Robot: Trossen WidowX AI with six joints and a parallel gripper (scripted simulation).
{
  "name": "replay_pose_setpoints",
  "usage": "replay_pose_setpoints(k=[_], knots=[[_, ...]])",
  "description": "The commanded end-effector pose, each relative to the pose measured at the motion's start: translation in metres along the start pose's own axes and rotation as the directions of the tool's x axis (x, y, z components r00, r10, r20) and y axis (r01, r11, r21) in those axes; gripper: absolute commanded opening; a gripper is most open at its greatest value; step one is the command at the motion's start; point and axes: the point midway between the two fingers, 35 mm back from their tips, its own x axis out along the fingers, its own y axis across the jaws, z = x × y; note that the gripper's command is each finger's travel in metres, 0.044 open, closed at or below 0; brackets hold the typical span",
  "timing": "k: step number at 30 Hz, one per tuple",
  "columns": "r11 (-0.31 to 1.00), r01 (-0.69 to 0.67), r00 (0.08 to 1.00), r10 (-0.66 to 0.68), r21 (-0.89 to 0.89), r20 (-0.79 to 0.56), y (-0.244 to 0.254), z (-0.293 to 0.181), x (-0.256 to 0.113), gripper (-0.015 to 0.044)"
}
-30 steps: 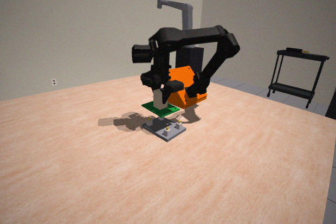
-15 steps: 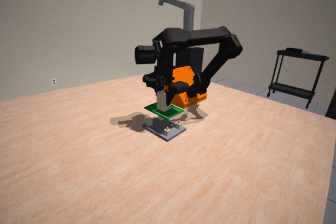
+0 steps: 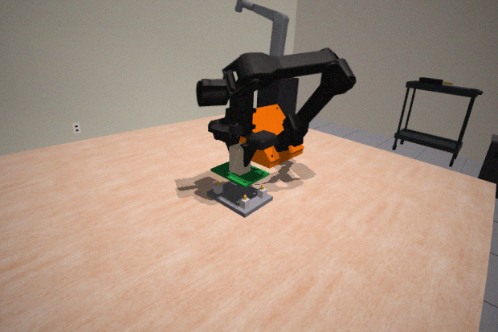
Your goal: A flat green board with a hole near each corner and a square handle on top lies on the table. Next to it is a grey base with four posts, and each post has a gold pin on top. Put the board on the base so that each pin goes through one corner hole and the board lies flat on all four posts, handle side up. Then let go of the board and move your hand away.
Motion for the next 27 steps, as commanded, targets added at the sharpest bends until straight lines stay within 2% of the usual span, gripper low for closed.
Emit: replay_pose_setpoints(k=[1,16,27], knots=[[1.0,-0.003,1.0,0.003,-0.005,0.003,0.004,-0.001,0.004,0.0],[1.0,-0.003,1.0,0.003,-0.006,0.003,0.005,-0.001,0.022,0.0],[1.0,-0.001,1.0,0.001,-0.008,0.0,0.003,0.0,0.021,0.0]])
